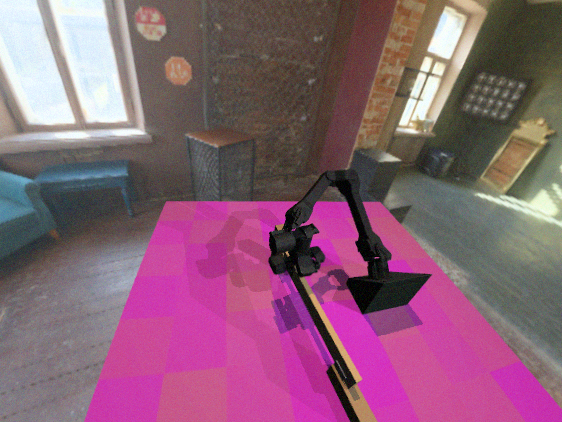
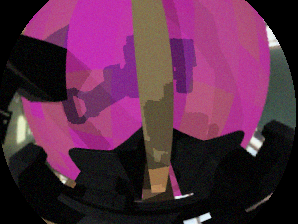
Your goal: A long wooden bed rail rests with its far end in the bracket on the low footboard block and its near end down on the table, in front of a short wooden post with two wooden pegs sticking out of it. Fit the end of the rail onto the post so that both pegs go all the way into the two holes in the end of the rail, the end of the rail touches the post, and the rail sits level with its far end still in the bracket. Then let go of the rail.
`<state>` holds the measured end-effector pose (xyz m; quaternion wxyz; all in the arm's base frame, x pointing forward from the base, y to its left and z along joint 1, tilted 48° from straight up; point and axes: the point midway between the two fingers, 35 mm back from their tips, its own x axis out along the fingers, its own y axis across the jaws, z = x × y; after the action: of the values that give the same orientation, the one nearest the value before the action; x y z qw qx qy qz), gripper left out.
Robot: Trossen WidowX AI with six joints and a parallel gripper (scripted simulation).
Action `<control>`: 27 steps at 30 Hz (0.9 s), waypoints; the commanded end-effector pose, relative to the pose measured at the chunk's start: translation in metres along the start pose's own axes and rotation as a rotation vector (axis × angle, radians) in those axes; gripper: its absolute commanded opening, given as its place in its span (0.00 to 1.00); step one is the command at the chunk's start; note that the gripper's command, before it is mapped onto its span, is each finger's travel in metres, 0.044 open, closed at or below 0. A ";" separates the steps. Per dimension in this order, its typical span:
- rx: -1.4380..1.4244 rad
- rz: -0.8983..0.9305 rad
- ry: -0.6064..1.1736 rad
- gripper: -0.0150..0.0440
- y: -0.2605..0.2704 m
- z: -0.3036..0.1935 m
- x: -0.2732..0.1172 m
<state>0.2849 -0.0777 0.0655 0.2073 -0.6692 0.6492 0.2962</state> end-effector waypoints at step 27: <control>0.001 -0.010 0.000 0.25 -0.002 -0.012 -0.003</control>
<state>0.2860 -0.0831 0.0717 0.2074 -0.6693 0.6491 0.2961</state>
